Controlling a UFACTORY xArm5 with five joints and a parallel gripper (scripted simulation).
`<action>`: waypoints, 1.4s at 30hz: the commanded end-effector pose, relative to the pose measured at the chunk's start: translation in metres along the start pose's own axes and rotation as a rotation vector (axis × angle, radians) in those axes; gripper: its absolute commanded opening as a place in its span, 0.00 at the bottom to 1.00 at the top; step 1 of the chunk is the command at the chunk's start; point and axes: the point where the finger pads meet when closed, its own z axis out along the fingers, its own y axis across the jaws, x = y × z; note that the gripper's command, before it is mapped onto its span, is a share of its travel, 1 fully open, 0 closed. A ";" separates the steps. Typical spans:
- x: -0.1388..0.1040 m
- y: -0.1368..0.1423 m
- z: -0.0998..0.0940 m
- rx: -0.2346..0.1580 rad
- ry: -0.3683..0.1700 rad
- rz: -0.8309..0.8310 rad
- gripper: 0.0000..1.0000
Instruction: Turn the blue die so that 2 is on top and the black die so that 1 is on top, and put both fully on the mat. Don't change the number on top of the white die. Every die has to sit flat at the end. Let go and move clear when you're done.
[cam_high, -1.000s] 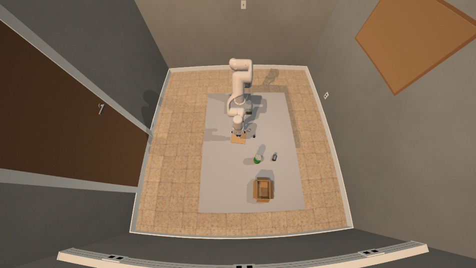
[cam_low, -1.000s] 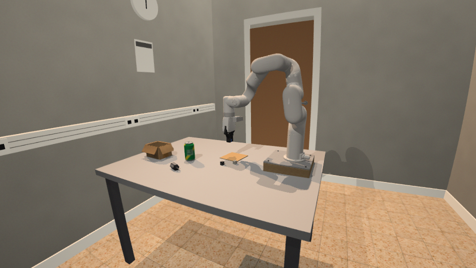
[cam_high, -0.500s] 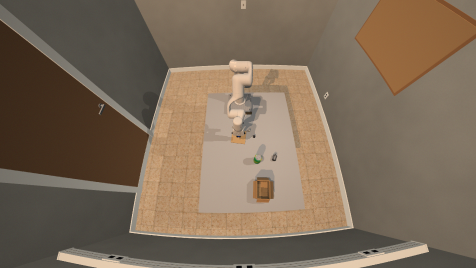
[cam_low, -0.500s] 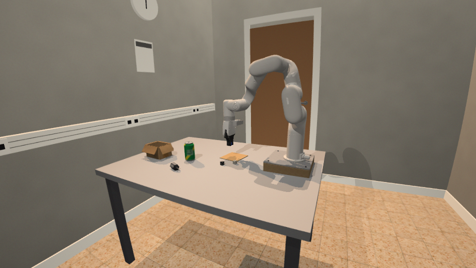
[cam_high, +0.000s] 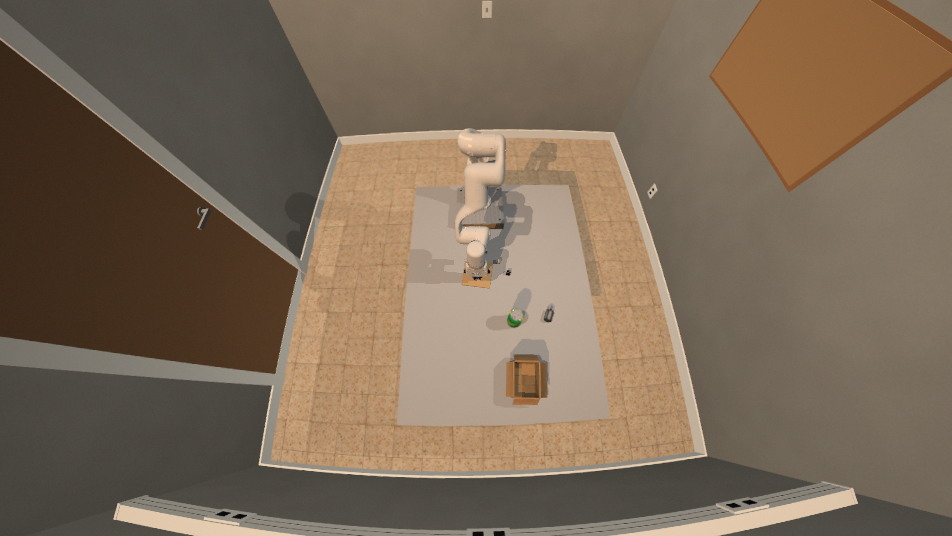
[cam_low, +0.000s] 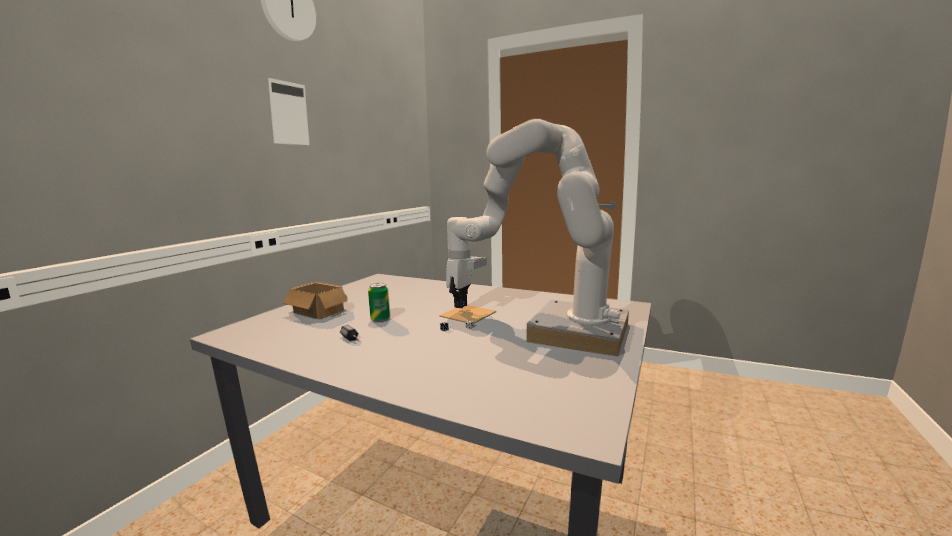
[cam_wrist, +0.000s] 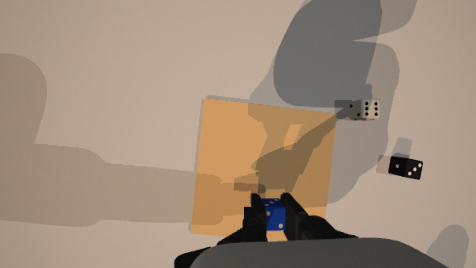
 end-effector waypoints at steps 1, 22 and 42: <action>-0.003 0.000 0.007 0.000 -0.005 0.000 0.15; -0.003 0.000 0.012 0.000 -0.005 0.000 0.15; -0.003 0.000 0.012 0.000 -0.005 0.000 0.15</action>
